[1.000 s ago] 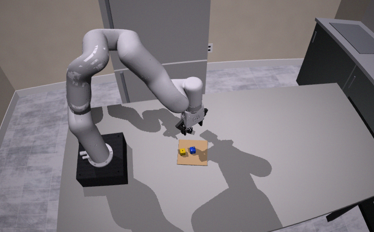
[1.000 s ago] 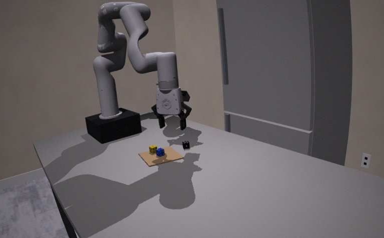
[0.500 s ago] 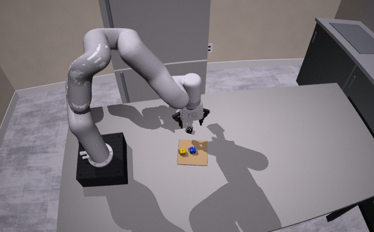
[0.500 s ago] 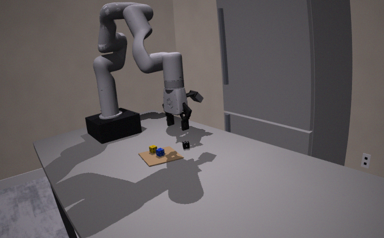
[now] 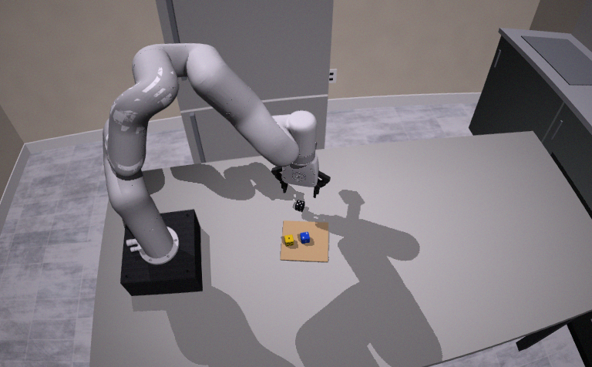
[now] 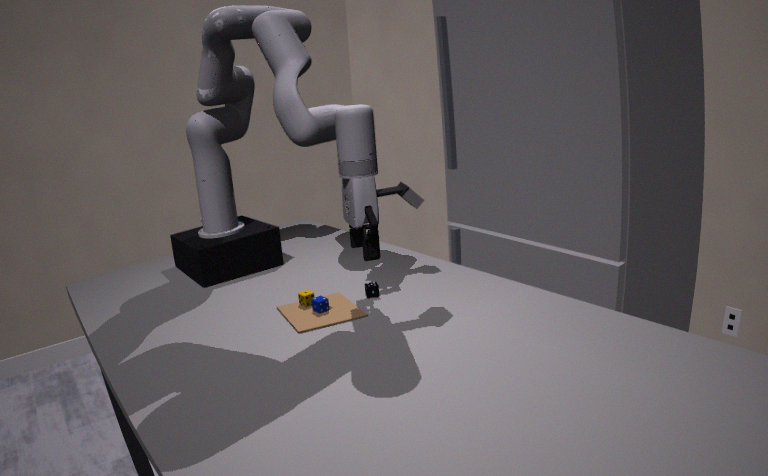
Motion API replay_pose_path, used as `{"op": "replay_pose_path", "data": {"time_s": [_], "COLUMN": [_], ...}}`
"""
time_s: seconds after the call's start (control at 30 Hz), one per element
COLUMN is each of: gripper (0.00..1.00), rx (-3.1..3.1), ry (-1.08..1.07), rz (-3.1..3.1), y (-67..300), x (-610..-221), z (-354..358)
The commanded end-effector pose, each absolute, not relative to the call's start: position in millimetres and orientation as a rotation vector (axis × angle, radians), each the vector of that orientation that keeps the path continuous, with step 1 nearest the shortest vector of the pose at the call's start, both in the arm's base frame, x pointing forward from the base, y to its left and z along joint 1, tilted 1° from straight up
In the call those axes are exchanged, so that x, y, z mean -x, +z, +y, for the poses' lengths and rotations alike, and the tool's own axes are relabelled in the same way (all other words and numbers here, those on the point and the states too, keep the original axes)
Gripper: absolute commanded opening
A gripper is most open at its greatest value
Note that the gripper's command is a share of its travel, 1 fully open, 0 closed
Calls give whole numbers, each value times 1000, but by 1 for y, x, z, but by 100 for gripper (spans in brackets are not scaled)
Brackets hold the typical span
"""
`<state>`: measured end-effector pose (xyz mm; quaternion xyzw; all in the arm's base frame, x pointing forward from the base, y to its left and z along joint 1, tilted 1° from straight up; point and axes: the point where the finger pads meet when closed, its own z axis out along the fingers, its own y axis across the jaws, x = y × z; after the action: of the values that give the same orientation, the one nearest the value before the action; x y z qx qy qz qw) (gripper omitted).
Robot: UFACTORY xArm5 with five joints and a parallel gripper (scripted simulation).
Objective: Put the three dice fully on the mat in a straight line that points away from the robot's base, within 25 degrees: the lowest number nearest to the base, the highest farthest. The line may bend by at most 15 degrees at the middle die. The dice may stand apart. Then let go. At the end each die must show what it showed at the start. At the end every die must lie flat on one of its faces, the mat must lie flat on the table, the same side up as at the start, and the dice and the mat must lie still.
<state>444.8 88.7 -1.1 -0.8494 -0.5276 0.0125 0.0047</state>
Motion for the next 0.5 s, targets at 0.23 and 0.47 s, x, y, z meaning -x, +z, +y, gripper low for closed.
{"op": "replay_pose_path", "data": {"time_s": [0.23,0.47], "gripper": [42,42], "rx": [2760,2760], "ry": [36,36], "rz": [-1487,-1487], "y": [-1,-1], "x": [-446,-446], "z": [96,96]}}
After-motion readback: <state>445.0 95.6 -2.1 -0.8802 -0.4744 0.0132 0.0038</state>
